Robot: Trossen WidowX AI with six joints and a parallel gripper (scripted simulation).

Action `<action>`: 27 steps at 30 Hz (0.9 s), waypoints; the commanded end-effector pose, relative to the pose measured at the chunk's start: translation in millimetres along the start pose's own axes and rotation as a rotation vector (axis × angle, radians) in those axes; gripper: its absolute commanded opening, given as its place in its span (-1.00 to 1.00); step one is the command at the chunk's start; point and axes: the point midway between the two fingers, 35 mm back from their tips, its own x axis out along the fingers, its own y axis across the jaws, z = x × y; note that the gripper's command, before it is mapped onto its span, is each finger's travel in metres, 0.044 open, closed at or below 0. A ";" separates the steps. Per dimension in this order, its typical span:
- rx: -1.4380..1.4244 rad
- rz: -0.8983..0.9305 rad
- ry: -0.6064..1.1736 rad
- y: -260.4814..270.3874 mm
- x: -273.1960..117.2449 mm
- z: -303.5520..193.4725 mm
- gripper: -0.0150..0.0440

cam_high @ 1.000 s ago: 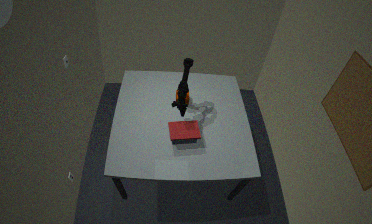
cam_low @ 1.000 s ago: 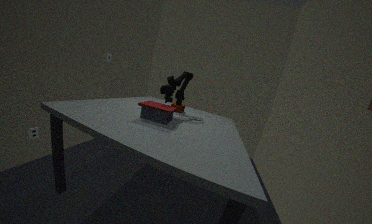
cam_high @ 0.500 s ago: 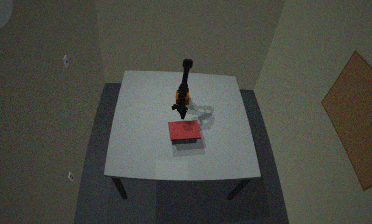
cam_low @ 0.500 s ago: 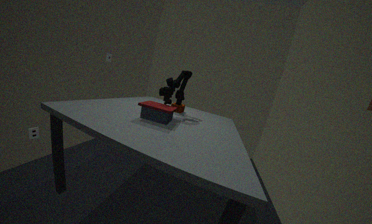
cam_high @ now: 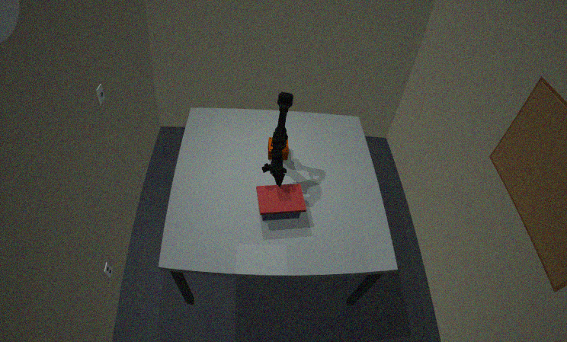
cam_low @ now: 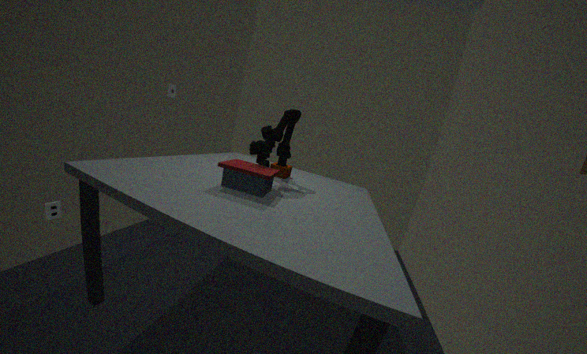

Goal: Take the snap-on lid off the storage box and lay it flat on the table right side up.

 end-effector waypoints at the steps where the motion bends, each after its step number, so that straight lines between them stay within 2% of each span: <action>1: 0.004 0.009 -0.007 2.5 7.6 0.8 0.31; 3: 0.004 0.009 -0.007 2.3 8.7 0.7 0.31; 4: 0.004 0.009 -0.007 2.3 8.7 0.7 0.22; 20: 0.004 0.009 -0.007 2.3 8.7 0.7 -0.15; 24: 0.004 0.009 -0.007 2.3 8.7 0.7 -0.49; 27: -0.001 0.009 0.000 2.3 8.1 -0.4 -0.49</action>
